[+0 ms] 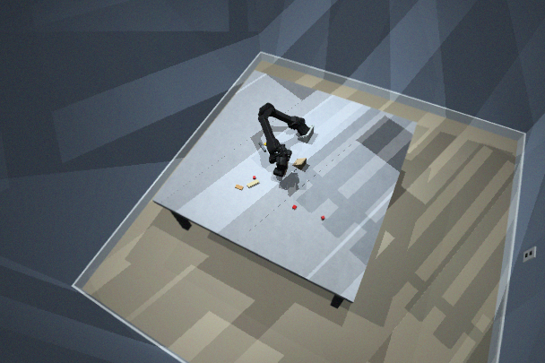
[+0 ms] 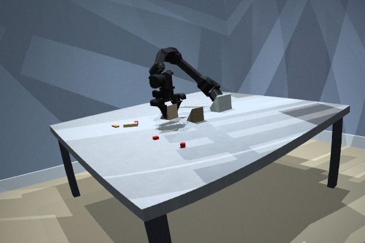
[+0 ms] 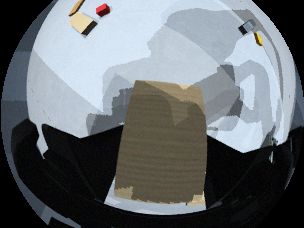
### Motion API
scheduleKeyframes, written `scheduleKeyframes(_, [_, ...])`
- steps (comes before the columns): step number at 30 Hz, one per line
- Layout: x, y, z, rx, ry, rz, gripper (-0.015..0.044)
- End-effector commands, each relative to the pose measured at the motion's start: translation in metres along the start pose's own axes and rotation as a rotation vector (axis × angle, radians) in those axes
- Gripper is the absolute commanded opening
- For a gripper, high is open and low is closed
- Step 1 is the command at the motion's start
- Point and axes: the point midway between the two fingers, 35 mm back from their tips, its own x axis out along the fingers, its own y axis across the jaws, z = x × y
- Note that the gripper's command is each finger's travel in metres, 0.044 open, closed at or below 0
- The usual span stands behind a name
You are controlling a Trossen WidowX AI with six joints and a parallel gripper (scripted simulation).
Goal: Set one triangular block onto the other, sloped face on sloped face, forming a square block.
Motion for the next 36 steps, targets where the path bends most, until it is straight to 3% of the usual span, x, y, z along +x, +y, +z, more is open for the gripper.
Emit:
scheduleKeyframes(1, [-0.002,0.001,0.001,0.01,0.0,0.008,0.0])
scheduleKeyframes(31, [0.024,0.0,0.0,-0.002,-0.001,0.0,0.0])
scheduleKeyframes(36, [0.023,-0.001,0.001,0.009,0.004,-0.004,0.0131])
